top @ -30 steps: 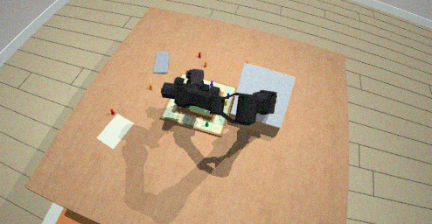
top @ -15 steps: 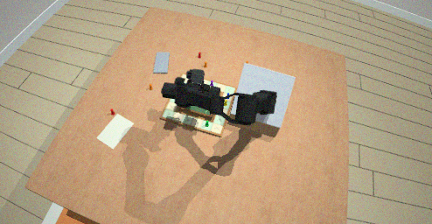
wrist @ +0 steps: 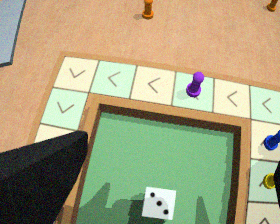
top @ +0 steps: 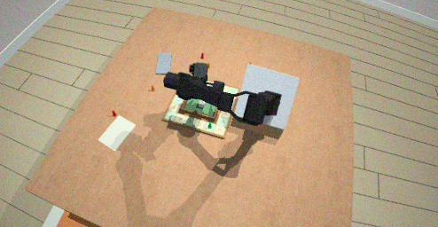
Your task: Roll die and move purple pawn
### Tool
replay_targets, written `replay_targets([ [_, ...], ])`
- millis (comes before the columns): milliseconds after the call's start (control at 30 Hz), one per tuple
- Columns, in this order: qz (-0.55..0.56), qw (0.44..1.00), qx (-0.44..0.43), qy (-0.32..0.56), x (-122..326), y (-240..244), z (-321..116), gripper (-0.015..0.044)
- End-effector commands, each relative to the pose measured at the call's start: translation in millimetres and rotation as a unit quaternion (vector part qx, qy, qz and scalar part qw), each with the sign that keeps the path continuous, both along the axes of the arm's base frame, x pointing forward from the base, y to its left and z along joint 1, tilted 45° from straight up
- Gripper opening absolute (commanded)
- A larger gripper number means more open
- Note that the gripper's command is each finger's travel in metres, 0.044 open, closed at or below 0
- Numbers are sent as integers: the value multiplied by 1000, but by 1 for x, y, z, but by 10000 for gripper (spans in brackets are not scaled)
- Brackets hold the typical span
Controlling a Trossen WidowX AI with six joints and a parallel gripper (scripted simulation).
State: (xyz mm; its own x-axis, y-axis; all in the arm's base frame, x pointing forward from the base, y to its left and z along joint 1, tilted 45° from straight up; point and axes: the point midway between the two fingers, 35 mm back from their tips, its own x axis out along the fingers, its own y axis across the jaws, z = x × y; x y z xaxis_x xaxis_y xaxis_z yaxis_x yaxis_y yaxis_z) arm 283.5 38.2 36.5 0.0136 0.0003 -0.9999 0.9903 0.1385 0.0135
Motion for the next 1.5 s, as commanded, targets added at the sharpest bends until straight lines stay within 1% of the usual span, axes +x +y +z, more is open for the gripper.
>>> replay_targets([
  [0, 9, 992, 116, 53, -5, 1, -22, 440],
  [67, 11, 975, 213, 66, -5, 4, -32, 440],
  [133, 6, 949, 310, 58, -2, 5, -37, 440],
  [167, 3, 937, 346, 50, 0, 4, -38, 440],
  [233, -1, 926, 375, 41, 3, 4, -38, 440],
  [333, -1, 926, 375, 41, 3, 4, -38, 440],
  [367, -2, 940, 336, 57, -2, 2, -41, 440],
  [400, -2, 940, 336, 57, -2, 2, -41, 440],
  [467, 25, 940, 338, 47, -1, 0, -44, 387],
  [567, 139, 929, 343, 4, 0, -8, -55, 309],
  [700, 297, 890, 340, -59, 0, -19, -71, 204],
  [867, 480, 804, 322, -139, 0, -32, -90, 200],
  [1033, 640, 681, 285, -214, -1, -44, -110, 200],
  [1200, 715, 598, 258, -254, -6, -53, -125, 200],
  [1400, 794, 485, 216, -297, -11, -60, -137, 200],
  [1467, 799, 475, 213, -300, -8, -59, -137, 200],
])
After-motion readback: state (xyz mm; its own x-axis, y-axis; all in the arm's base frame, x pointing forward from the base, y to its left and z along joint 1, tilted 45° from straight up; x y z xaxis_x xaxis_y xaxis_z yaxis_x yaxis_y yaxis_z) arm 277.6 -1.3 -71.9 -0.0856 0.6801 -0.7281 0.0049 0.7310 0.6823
